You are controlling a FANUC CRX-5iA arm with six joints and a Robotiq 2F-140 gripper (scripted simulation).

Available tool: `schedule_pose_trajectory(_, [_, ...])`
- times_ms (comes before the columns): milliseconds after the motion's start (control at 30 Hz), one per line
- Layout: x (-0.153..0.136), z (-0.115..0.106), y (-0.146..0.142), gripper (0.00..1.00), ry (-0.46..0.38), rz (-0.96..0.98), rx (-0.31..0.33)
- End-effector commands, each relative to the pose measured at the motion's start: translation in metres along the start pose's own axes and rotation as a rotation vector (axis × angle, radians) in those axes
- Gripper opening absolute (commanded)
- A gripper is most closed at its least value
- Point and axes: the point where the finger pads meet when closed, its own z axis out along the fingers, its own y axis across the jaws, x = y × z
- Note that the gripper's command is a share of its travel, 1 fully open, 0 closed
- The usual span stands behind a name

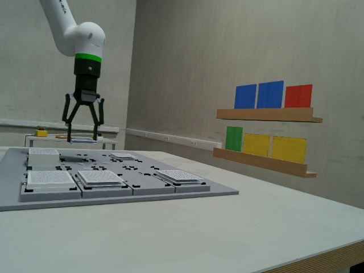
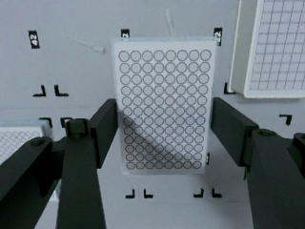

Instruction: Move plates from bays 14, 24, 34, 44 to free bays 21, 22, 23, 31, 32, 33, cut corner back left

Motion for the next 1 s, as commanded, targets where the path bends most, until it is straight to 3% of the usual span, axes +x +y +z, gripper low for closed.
schedule_pose_trajectory(0, [-0.008, -0.001, 0.0, 0.1, 0.0, 0.0, 0.002])
schedule_pose_trajectory(967, [-0.078, -0.001, 0.016, 0.1, 0.0, 0.0, 0.002])
